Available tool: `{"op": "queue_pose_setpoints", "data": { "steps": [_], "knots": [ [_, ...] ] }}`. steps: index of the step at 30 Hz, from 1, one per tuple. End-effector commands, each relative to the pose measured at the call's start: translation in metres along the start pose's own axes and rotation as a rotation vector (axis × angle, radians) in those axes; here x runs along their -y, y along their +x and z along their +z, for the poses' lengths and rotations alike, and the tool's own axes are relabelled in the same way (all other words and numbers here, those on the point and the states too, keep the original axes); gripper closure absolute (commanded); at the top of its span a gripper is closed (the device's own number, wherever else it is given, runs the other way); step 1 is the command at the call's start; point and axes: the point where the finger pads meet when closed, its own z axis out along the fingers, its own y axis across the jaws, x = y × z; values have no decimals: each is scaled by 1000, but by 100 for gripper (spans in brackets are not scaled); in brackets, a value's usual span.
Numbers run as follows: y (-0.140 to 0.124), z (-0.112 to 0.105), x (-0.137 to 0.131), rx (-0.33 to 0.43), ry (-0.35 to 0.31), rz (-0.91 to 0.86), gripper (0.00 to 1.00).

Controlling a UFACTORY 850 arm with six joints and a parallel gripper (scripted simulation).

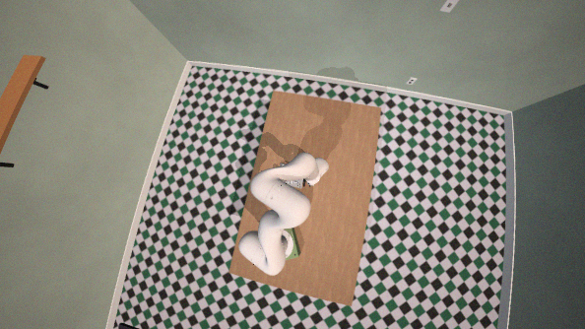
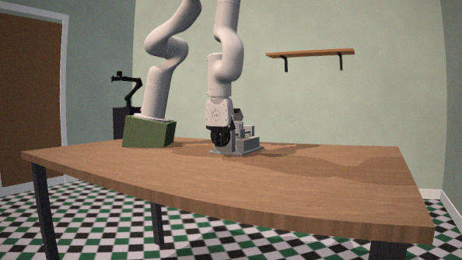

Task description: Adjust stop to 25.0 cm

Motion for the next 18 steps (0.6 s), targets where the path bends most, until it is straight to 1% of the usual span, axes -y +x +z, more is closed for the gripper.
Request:
{"op": "queue_pose_setpoints", "data": {
  "steps": [1, 18],
  "knots": [
    [0, 0, 1, 1, 0, 0, 94],
    [0, 3, 3, 1, 0, 0, 94]
  ]
}}
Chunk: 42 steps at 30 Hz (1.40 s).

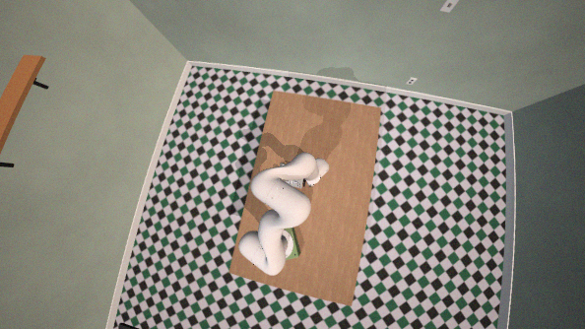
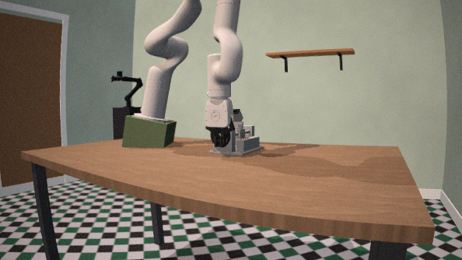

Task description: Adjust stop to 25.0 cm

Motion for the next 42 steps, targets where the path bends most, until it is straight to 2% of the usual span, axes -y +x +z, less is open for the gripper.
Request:
{"op": "queue_pose_setpoints", "data": {
  "steps": [1, 42],
  "knots": [
    [0, 1, 1, 1, 0, 0, 94],
    [0, 12, 22, 1, 0, 0, 94]
  ]
}}
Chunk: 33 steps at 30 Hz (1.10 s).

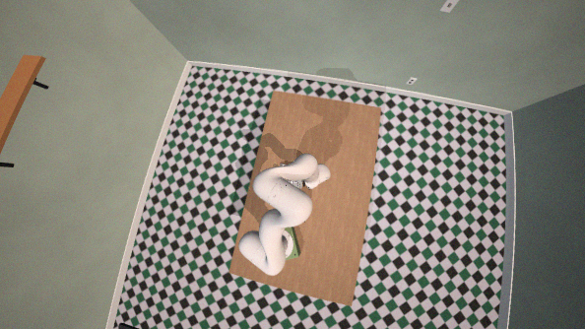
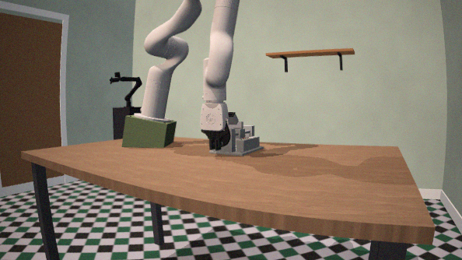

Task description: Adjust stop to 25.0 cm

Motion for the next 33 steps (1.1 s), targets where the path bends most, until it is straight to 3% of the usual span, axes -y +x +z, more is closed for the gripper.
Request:
{"op": "queue_pose_setpoints", "data": {
  "steps": [1, 8, 14, 33],
  "knots": [
    [0, 0, 2, 3, -6, -1, 94],
    [0, -2, 16, 3, -6, -1, 94],
    [0, -23, 33, 3, -6, -1, 94],
    [0, -47, 29, 3, -6, -1, 94]
  ]
}}
